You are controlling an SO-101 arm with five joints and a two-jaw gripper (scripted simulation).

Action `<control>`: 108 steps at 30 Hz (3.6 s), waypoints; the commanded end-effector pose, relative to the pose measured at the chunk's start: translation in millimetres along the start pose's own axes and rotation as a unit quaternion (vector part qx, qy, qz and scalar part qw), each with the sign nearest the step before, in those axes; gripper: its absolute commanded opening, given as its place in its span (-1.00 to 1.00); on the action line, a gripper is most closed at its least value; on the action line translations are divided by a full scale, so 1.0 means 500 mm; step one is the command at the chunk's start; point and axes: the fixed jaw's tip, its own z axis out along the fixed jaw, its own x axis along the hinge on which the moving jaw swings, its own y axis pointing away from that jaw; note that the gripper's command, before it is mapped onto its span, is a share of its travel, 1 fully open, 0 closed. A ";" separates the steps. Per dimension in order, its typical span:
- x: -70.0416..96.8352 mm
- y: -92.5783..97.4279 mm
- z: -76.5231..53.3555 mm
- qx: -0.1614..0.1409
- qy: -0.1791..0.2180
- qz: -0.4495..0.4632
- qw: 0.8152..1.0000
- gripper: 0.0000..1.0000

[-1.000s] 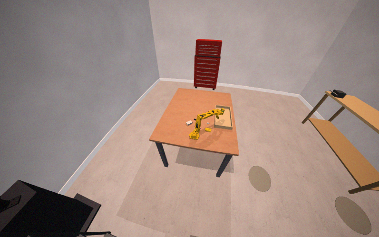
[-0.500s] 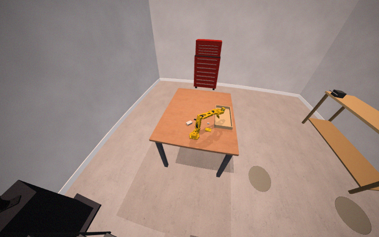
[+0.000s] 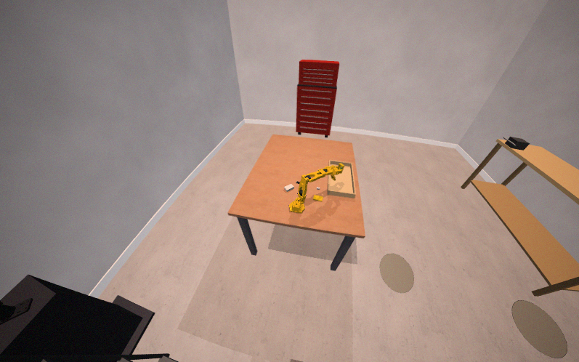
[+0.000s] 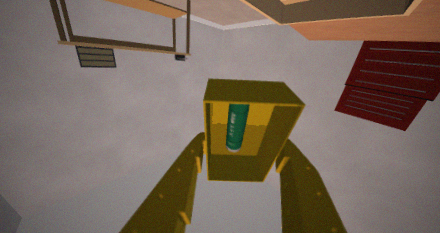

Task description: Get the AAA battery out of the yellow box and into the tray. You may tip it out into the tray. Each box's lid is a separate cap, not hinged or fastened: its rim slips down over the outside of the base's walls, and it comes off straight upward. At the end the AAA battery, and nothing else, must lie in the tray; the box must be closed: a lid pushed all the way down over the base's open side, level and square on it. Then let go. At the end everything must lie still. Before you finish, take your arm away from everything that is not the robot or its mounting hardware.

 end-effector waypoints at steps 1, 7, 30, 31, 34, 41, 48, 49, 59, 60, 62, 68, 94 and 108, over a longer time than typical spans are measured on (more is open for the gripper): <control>0.038 0.009 -0.010 -0.007 0.035 -0.004 0.999 -0.57; 0.038 0.009 -0.010 -0.007 0.035 -0.004 0.999 -0.57; 0.038 0.009 -0.010 -0.007 0.035 -0.004 0.999 -0.57; 0.038 0.009 -0.010 -0.007 0.035 -0.004 0.999 -0.57; 0.037 0.009 -0.009 -0.007 0.035 -0.004 0.999 -0.57; 0.036 0.009 -0.008 -0.007 0.035 -0.003 0.999 -0.57; 0.033 0.008 -0.005 -0.006 0.035 -0.003 0.999 -0.57; 0.032 0.008 -0.004 -0.006 0.035 -0.003 0.999 -0.57; 0.025 0.006 0.002 -0.005 0.035 -0.002 0.999 -0.57; 0.024 0.006 0.003 -0.005 0.035 -0.001 0.999 -0.57; 0.022 0.005 0.005 -0.005 0.035 -0.001 0.999 -0.57; 0.014 0.004 0.011 -0.004 0.035 0.000 0.999 -0.57; -0.030 -0.006 0.043 0.001 0.035 0.007 0.999 -0.57; -0.061 -0.013 0.060 0.004 0.036 0.012 0.999 -0.57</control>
